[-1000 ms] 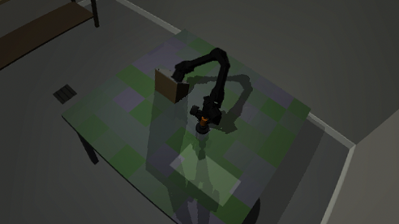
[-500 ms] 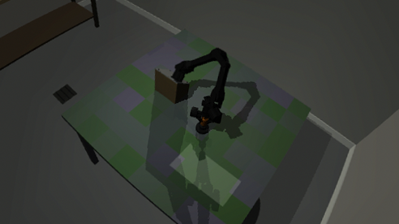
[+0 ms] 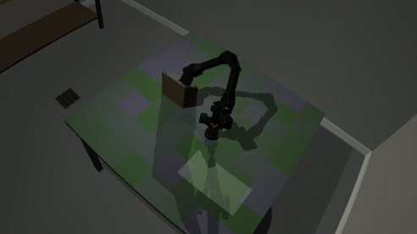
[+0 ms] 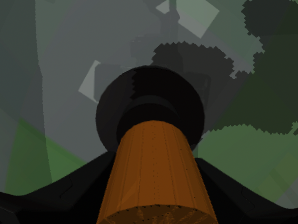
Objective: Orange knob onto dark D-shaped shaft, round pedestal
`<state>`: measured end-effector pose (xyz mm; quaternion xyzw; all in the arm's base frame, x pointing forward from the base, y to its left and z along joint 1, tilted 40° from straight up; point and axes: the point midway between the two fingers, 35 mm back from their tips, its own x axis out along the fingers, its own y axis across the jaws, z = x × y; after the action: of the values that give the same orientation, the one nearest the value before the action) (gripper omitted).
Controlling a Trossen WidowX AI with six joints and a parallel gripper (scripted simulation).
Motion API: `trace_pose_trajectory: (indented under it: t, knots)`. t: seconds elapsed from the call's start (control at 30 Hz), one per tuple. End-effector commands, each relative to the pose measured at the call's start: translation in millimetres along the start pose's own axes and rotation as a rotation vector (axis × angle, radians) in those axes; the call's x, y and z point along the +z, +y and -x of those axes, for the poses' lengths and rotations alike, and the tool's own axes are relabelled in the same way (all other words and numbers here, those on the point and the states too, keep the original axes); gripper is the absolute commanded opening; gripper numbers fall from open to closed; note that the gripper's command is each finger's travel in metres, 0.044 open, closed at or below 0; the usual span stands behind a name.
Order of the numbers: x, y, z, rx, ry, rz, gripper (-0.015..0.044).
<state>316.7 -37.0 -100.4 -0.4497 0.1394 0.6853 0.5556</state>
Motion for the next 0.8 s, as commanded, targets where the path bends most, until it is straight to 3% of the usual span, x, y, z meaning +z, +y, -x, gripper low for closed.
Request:
trace_pose_trajectory:
  t: [0.0,0.77]
  knots:
    - [-0.9,-1.6,0.0,-0.005,0.002,0.01,0.0]
    - [4.7,4.6,0.7,-0.005,0.002,0.219,0.0]
